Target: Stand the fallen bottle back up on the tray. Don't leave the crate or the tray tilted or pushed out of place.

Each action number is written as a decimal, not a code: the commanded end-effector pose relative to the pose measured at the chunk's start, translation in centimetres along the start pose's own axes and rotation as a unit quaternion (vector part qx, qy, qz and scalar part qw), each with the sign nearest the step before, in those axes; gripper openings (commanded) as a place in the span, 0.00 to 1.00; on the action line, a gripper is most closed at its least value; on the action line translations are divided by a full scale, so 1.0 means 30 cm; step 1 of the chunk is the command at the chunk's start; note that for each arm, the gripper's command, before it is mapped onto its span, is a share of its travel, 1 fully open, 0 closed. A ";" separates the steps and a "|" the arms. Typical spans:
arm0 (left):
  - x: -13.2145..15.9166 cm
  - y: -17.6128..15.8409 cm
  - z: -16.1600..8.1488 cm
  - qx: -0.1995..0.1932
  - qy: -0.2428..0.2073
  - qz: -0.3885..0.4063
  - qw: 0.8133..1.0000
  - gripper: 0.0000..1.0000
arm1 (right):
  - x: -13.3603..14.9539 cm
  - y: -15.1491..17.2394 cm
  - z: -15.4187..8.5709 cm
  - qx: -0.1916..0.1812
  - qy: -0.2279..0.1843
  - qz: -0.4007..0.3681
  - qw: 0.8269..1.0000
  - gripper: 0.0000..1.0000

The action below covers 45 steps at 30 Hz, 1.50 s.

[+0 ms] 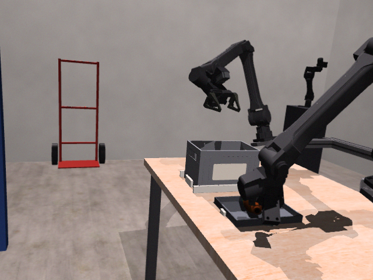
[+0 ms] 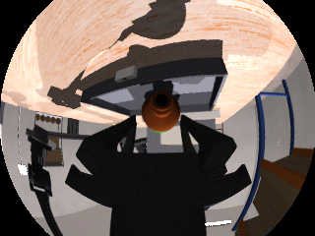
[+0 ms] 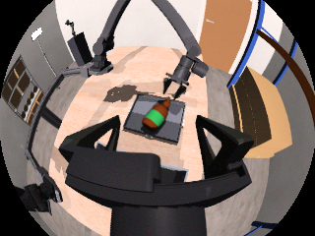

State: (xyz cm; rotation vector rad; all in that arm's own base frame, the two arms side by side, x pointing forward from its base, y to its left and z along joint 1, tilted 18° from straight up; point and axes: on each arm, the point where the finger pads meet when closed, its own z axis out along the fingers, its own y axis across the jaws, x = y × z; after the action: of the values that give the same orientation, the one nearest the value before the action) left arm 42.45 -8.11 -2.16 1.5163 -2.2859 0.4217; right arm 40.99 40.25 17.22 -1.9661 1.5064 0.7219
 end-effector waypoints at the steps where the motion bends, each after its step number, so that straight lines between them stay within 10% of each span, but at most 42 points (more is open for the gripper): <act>1: 0.041 -0.054 -0.015 0.008 -0.004 0.008 1.000 0.57 | -0.002 -0.006 0.008 -0.001 -0.001 -0.006 1.000 1.00; 45: 0.040 -0.040 0.159 0.004 -0.002 0.004 1.000 0.57 | -0.002 -0.006 0.008 -0.001 -0.001 -0.006 1.000 1.00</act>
State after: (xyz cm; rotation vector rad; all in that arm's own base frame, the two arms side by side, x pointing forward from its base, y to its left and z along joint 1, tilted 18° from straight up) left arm 42.25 -11.40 -6.11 1.5168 -2.2899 0.4208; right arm 40.99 40.25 17.22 -1.9661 1.5064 0.7219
